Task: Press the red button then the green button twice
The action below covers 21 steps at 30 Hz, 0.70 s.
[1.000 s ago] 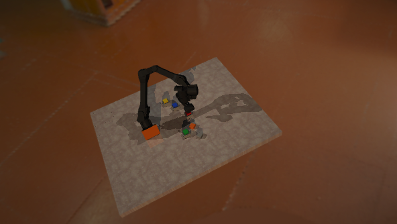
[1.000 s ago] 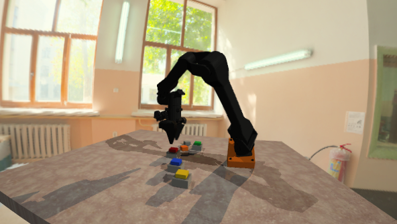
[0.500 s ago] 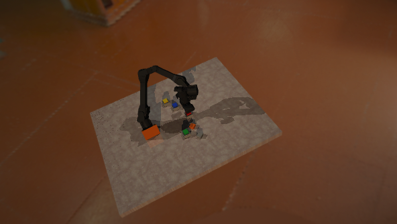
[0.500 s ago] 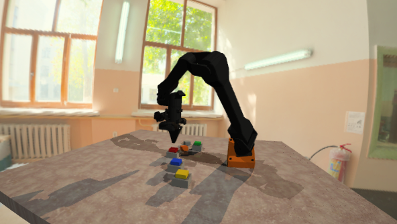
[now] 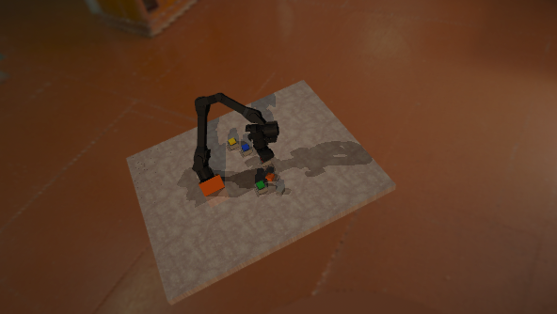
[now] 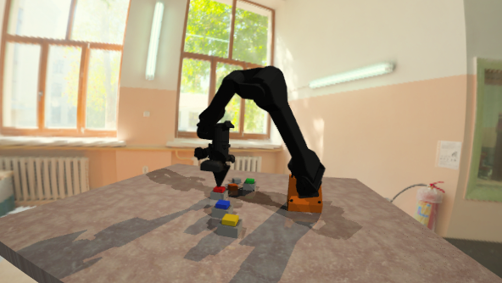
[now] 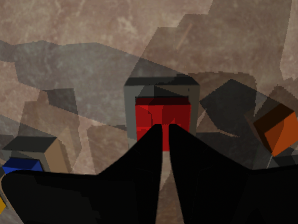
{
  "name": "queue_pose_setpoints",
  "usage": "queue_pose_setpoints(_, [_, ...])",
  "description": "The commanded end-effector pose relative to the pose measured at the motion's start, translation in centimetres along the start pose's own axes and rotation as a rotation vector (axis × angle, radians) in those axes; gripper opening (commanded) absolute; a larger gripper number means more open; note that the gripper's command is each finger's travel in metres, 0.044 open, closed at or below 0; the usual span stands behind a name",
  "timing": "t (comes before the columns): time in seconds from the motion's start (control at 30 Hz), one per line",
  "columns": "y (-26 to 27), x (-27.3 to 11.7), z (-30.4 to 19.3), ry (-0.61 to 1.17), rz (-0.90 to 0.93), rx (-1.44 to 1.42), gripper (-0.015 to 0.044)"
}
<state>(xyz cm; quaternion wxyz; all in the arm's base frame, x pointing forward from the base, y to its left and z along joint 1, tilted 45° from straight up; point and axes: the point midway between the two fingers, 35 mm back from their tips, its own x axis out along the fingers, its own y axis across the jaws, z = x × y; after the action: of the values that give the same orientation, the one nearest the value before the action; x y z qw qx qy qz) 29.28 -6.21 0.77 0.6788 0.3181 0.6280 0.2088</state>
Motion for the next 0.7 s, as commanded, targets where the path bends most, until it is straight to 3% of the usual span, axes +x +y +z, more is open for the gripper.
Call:
queue_pose_setpoints(0.0, [0.06, 0.68, -0.11, 0.002, 0.004, 0.006, 0.0020])
queue_pose_setpoints(0.67, [0.09, 1.38, -0.15, 0.002, 0.005, 0.006, 0.0020])
